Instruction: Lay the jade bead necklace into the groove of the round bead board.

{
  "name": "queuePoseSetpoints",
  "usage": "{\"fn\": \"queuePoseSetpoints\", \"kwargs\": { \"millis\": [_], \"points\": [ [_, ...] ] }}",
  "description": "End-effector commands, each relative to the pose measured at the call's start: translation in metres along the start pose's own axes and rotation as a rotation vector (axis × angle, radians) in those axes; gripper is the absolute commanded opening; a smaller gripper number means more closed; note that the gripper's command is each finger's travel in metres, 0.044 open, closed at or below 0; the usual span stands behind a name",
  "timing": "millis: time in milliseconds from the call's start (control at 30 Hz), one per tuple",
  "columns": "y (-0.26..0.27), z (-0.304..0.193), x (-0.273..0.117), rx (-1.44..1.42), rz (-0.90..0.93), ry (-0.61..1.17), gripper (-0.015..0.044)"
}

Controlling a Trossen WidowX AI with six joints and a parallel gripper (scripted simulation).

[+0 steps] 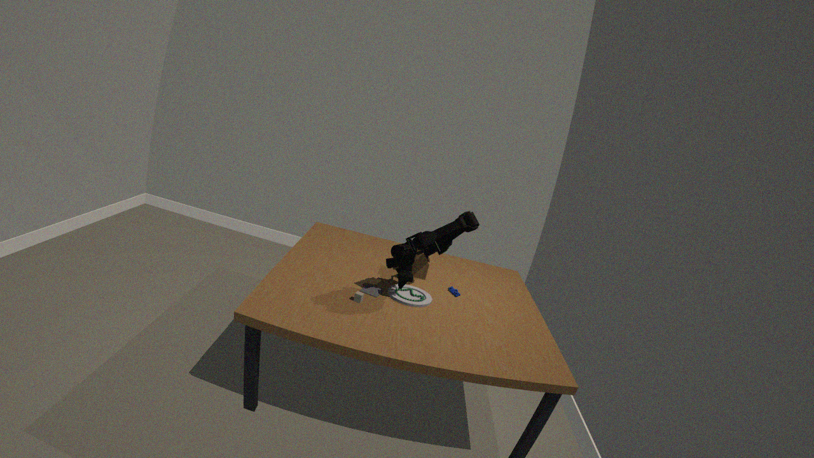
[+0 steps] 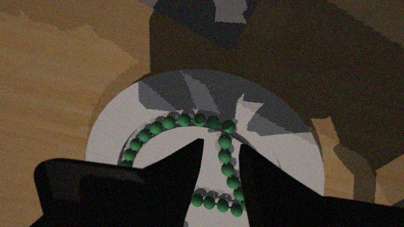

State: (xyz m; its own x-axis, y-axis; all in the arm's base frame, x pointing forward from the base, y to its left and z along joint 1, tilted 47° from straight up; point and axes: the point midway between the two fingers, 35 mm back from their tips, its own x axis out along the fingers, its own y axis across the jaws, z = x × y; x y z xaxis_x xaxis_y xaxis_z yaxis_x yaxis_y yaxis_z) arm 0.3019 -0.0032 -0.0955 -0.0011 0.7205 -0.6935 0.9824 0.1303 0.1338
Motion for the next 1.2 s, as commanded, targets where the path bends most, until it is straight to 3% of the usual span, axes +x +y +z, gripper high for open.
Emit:
{"fn": "queuePoseSetpoints", "kwargs": {
  "millis": [0, 267, 433, 1167],
  "points": [
    [-0.0023, 0.0002, 0.0083, 0.012, -0.003, 0.007, 0.012],
    [-0.0027, -0.0002, 0.0137, 0.014, -0.003, 0.008, 0.012],
    [-0.0015, -0.0009, 0.0115, 0.005, -0.003, 0.004, 0.0],
    [-0.0015, -0.0009, 0.0115, 0.005, -0.003, 0.004, 0.0]
  ]
}}
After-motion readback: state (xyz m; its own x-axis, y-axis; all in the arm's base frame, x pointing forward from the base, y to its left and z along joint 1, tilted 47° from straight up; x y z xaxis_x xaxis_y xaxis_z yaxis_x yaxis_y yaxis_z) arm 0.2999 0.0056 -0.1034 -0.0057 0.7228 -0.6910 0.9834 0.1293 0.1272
